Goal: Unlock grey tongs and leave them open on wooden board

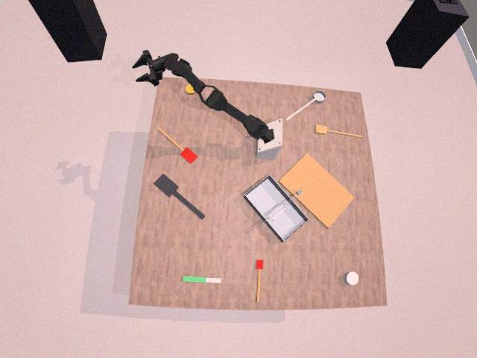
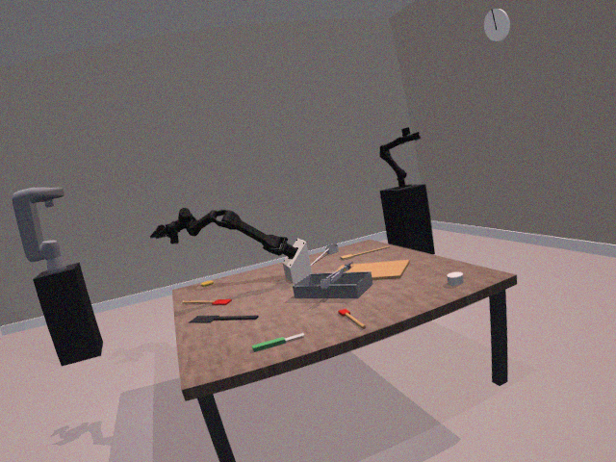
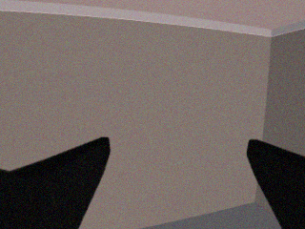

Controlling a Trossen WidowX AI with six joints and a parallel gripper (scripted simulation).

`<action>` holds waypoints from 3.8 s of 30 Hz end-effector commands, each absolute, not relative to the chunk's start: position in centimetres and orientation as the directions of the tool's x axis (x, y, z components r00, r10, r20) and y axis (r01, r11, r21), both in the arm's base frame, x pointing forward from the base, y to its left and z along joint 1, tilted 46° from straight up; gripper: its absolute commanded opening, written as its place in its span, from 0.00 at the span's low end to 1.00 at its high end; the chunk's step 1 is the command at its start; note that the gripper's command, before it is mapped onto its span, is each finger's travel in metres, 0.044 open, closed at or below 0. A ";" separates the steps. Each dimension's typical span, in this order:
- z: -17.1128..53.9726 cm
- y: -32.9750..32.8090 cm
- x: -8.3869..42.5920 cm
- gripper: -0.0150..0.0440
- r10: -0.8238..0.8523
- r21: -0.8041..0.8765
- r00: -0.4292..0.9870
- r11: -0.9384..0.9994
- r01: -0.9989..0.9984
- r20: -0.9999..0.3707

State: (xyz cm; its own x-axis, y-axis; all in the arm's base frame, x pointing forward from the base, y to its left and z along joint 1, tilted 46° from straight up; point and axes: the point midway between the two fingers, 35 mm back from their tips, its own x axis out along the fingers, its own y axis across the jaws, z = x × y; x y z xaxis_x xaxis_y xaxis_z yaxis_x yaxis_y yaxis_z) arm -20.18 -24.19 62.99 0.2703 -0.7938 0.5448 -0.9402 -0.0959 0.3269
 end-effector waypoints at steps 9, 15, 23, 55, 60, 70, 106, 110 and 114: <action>62.7 -26.2 -19.6 1.00 -0.772 0.200 0.274 -0.192 -0.961 0.574; 62.0 -30.6 -17.5 1.00 -0.741 0.019 0.296 -0.358 -0.934 0.603; 60.2 -36.8 -13.1 1.00 -0.726 -0.232 0.317 -0.546 -0.805 0.610; 43.8 -48.2 21.2 1.00 -0.781 -0.922 0.597 -0.348 -0.172 0.184; 40.7 -46.2 27.5 1.00 -0.747 -0.953 0.660 -0.250 -0.170 0.078; 32.6 -42.8 36.3 1.00 -0.700 -0.968 0.696 -0.026 -0.251 -0.162; 0.9 -9.3 43.0 1.00 -0.478 -0.034 0.075 -0.094 -0.995 -0.875; -0.6 -7.3 41.7 1.00 -0.521 0.089 0.005 -0.155 -0.984 -0.853; -3.7 -3.3 39.2 1.00 -0.615 0.320 -0.083 -0.286 -0.903 -0.784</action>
State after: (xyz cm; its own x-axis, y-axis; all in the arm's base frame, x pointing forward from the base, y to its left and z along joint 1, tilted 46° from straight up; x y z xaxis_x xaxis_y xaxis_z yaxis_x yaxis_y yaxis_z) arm 41.46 -6.98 -0.88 -0.0073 -0.5367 -0.8437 -0.9794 -0.1663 0.1143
